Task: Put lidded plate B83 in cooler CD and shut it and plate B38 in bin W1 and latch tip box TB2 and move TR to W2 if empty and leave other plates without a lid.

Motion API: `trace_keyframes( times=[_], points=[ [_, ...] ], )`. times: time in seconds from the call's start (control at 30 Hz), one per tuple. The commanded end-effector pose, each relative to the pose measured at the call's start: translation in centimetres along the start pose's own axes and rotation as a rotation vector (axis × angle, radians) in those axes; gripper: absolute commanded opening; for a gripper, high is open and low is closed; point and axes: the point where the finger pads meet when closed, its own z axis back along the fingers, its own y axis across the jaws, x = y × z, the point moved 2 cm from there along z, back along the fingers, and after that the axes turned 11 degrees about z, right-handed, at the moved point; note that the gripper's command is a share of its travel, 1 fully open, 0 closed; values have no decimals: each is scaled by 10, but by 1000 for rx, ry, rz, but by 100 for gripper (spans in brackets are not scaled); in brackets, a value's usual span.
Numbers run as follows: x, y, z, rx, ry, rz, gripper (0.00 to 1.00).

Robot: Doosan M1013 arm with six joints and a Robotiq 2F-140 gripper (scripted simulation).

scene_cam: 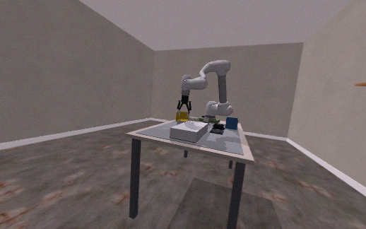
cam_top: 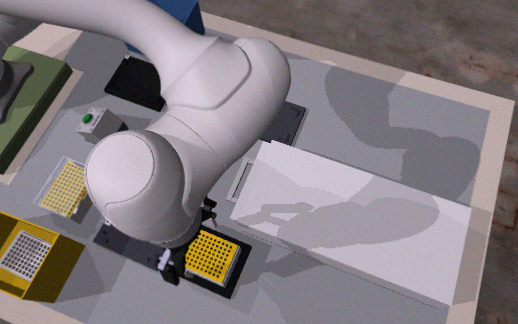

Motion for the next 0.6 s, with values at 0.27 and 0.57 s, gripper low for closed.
trace_keyframes(
  times=[0.27,0.57],
  points=[
    [0,0,-13,0,0,0,66],
    [0,0,-22,0,0,0,66]
  ],
)
